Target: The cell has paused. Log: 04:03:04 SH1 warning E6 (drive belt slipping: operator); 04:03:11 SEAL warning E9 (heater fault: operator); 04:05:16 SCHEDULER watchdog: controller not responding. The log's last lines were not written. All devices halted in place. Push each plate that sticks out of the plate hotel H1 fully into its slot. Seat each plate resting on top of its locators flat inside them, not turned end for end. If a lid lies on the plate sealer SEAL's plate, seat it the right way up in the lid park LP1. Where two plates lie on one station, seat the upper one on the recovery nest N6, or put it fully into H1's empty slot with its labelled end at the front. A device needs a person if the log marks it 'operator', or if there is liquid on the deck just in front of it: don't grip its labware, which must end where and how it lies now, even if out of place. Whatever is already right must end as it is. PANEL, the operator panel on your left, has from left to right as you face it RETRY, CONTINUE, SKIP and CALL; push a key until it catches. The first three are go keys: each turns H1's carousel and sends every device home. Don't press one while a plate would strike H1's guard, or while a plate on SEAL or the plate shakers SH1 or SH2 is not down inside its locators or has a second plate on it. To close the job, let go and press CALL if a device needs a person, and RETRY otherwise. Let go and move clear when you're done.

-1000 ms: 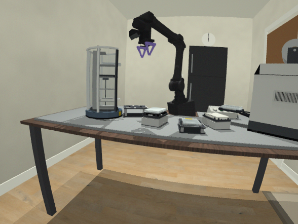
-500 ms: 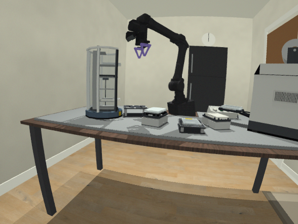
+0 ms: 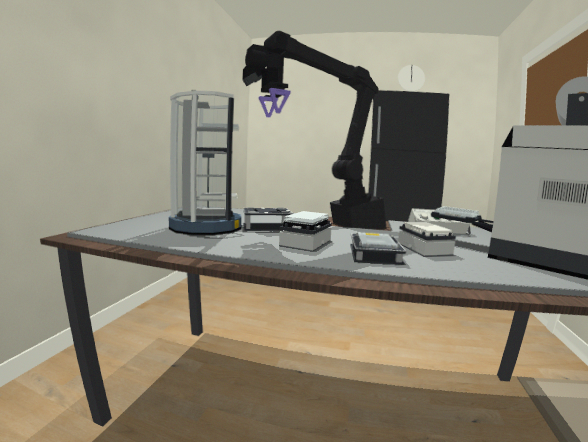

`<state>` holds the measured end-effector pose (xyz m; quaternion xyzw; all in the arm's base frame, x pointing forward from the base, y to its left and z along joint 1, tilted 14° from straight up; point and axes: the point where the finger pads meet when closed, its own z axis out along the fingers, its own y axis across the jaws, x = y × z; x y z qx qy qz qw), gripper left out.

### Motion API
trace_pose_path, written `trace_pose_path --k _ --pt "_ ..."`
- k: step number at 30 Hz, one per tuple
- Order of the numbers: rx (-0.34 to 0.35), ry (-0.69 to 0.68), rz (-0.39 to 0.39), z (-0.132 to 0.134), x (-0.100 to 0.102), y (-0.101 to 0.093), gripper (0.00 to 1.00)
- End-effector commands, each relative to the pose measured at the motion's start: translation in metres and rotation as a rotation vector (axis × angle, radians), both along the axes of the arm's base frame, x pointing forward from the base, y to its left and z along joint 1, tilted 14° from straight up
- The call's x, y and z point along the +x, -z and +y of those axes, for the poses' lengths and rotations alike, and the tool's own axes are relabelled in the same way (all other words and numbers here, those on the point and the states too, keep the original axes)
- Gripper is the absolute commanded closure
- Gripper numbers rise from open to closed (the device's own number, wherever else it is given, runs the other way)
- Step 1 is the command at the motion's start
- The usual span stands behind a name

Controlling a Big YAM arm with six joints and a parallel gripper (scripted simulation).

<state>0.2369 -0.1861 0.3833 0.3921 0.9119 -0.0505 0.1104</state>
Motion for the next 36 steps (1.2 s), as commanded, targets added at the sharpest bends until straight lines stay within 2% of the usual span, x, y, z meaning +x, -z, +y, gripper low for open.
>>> trace_pose_path --k 1,7,8,10,11,25,27,36 --pt "-0.04 -0.028 -0.038 -0.011 -0.007 -0.026 0.0" --pt "-0.033 -0.028 -0.025 -0.031 -0.015 -0.024 0.0" --pt "-0.044 -0.024 -0.033 -0.025 -0.022 -0.009 0.0" --pt "-0.044 -0.024 -0.033 -0.025 -0.022 -0.009 0.0" --pt "-0.062 -0.041 -0.047 -0.021 -0.018 -0.009 0.0" --pt "-0.3 0.049 -0.263 -0.022 -0.018 -0.01 0.0" --pt "-0.3 0.049 -0.263 -0.022 -0.018 -0.01 0.0" --pt "-0.453 0.094 -0.4 -0.022 -0.018 -0.01 0.0"
